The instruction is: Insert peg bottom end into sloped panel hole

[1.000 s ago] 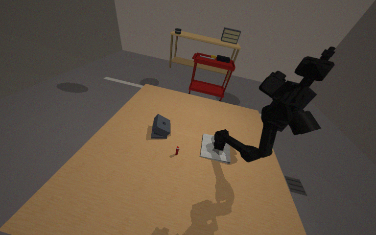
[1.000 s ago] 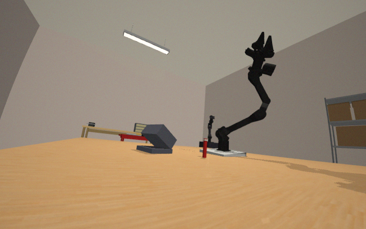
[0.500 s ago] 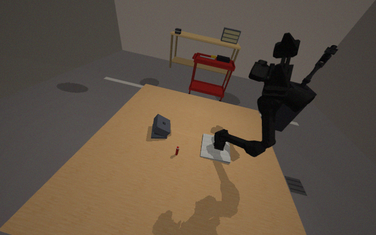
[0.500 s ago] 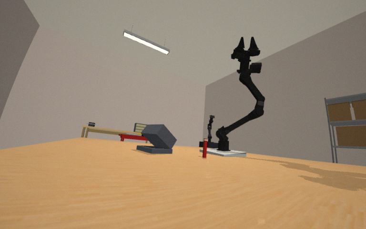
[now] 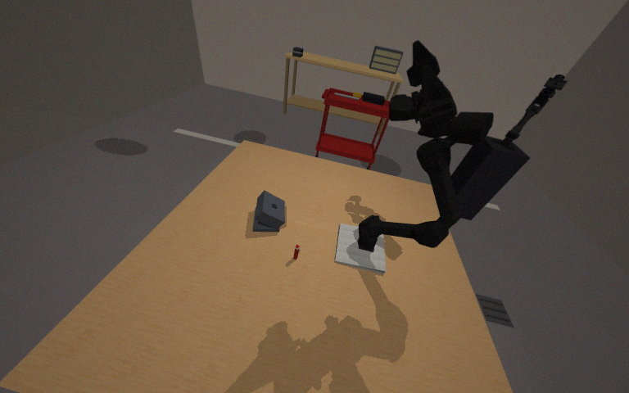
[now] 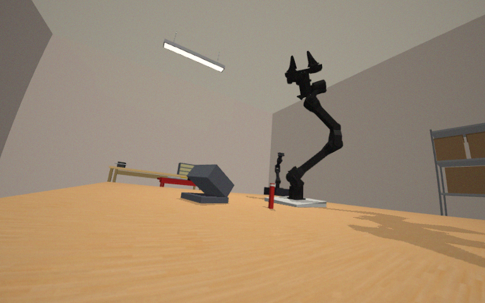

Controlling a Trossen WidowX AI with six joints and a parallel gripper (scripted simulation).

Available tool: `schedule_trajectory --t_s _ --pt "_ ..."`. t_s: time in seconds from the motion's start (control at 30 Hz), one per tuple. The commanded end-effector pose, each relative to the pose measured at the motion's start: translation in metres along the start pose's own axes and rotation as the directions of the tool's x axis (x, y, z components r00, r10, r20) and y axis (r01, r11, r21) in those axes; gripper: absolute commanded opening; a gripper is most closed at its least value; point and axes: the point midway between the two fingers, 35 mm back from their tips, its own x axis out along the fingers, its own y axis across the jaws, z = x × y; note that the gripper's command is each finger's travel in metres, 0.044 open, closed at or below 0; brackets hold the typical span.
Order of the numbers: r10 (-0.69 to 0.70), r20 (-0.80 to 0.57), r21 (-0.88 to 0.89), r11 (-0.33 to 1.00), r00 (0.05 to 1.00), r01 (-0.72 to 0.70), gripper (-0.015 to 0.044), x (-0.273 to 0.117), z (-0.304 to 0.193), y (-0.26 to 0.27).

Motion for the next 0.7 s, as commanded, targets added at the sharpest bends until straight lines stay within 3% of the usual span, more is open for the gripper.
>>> schedule_trajectory --t_s 0.0,0.67 --pt "0.05 0.054 0.129 0.99 0.997 -0.057 0.044 0.005 0.028 0.029" --pt "0.119 0.399 0.501 0.803 0.909 -0.325 0.044 0.014 0.177 0.087"
